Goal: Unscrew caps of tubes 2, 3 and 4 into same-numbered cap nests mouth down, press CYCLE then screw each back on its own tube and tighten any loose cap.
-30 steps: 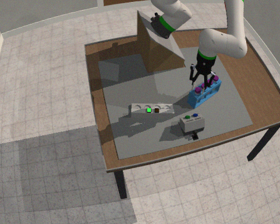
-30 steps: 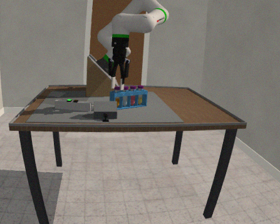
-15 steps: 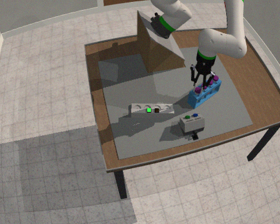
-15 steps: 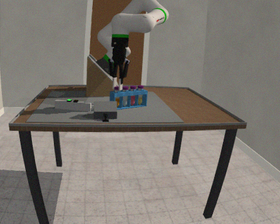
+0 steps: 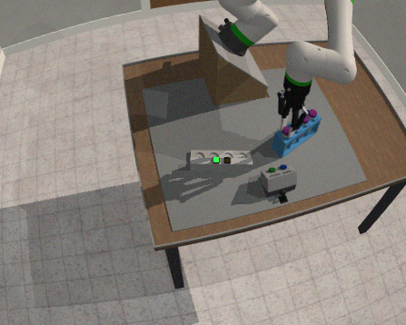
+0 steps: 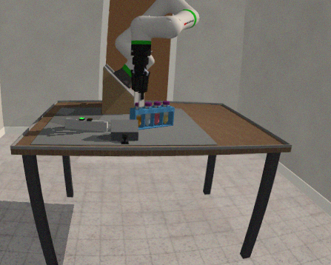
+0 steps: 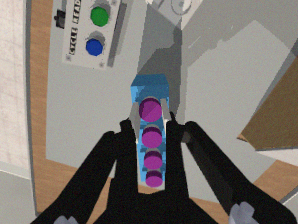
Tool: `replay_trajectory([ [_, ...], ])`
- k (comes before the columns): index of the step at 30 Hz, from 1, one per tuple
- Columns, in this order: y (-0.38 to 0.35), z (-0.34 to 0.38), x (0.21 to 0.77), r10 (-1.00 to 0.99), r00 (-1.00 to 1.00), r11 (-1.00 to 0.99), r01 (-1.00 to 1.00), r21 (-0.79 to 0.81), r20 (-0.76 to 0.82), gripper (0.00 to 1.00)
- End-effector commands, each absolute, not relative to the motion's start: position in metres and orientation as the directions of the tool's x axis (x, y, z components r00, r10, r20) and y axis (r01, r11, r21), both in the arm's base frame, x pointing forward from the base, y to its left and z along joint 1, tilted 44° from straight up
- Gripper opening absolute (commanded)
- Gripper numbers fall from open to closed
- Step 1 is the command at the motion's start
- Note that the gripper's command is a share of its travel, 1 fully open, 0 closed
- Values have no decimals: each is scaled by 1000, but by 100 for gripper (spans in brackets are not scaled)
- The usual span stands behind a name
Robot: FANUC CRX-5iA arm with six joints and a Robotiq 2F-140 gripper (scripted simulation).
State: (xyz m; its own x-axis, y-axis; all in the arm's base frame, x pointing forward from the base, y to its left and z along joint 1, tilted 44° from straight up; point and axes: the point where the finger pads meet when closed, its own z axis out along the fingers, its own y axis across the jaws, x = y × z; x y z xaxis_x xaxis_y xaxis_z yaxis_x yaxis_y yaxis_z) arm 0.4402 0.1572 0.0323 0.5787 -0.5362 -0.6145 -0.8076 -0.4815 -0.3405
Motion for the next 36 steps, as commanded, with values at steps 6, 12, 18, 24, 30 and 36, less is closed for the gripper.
replay_trajectory([
  [6, 158, 32, 440, -694, 206, -230, -971, -58, -690, 0],
  [12, 158, 32, 440, -726, 12, -90, -993, 78, -688, 0],
  [18, 158, 32, 440, -726, 12, -90, -993, 78, -688, 35],
  [24, 158, 32, 440, -726, 12, -90, -993, 78, -688, 35],
  [30, 158, 32, 440, -716, 94, -150, -988, 21, -692, 35],
  [36, 158, 32, 440, -657, 336, -322, -934, -151, -675, 35],
])
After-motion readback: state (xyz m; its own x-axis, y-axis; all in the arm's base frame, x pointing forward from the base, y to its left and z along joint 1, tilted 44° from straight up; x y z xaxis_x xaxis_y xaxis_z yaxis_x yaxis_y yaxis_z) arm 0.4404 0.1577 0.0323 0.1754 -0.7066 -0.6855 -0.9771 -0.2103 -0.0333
